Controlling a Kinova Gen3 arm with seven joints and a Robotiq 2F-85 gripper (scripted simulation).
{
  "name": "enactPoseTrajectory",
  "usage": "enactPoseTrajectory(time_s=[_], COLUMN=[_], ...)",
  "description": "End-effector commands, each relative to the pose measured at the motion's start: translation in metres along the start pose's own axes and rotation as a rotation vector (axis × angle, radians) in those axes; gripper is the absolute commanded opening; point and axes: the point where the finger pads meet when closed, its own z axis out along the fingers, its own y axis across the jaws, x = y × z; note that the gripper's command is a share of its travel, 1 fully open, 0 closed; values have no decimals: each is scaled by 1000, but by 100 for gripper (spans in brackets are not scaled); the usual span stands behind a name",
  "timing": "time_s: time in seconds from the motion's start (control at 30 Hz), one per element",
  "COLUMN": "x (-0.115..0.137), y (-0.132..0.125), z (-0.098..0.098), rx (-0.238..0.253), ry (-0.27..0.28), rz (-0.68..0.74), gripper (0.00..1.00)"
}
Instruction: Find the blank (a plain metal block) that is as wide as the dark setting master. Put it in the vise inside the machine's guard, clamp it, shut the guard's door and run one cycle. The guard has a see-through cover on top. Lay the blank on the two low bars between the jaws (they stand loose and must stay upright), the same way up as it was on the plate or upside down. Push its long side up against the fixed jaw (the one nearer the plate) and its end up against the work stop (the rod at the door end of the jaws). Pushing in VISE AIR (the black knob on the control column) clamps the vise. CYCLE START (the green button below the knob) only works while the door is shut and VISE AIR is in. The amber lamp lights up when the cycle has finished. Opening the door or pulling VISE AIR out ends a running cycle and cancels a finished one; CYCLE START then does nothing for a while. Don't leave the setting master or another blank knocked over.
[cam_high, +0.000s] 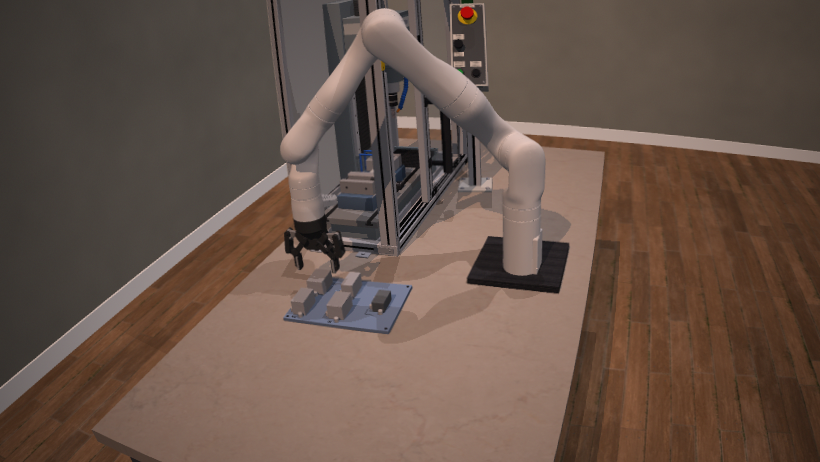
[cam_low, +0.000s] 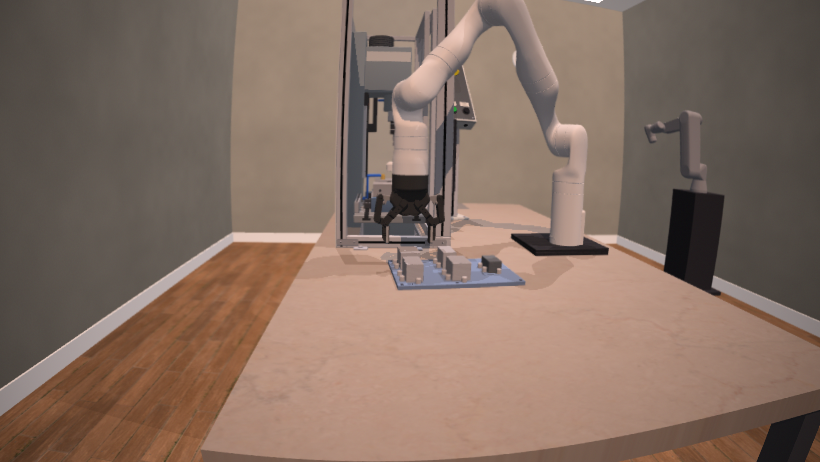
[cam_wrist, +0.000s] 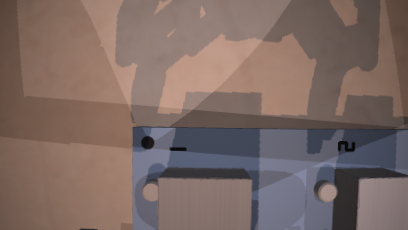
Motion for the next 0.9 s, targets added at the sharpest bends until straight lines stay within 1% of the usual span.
enactPoseTrajectory(time_s=[0.0,0.1,0.5,0.67,0.87], x=[0,0,0,0,0], y=[-1,-1,-1,-1,-1], z=[1,4,4,9,9], rx=[2,2,2,2,2], ry=[-1,-1,-1,-1,-1], rz=[0,0,0,0,0], gripper=[100,100,100,100,100])
